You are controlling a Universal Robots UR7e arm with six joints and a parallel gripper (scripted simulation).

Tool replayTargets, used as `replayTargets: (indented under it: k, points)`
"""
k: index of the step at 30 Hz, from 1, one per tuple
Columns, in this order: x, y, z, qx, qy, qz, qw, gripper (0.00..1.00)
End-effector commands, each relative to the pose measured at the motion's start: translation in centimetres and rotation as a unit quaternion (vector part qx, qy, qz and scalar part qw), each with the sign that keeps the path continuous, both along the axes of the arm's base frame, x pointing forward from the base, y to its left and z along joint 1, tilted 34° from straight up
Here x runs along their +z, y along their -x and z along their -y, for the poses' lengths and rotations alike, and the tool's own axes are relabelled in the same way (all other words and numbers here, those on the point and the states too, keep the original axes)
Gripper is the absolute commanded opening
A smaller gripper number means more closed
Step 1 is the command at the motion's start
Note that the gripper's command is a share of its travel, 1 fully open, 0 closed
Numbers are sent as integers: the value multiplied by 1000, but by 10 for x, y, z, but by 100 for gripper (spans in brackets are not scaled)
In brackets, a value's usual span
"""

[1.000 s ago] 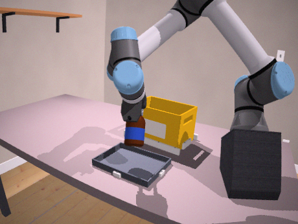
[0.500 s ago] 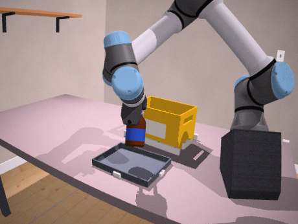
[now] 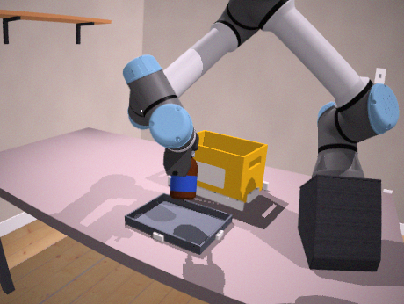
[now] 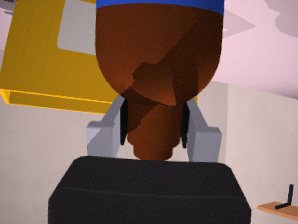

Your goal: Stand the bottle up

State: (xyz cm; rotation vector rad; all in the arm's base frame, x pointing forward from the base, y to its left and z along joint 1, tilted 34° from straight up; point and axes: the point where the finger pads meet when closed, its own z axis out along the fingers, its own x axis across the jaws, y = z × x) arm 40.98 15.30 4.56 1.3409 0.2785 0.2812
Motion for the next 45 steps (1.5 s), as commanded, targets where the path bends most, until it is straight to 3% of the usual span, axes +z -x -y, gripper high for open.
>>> replayTargets:
  k: [1,45]
  points:
    - [1,-1,-1,3,13,6,1000,0]
    - [1,-2,-2,5,19,8,1000,0]
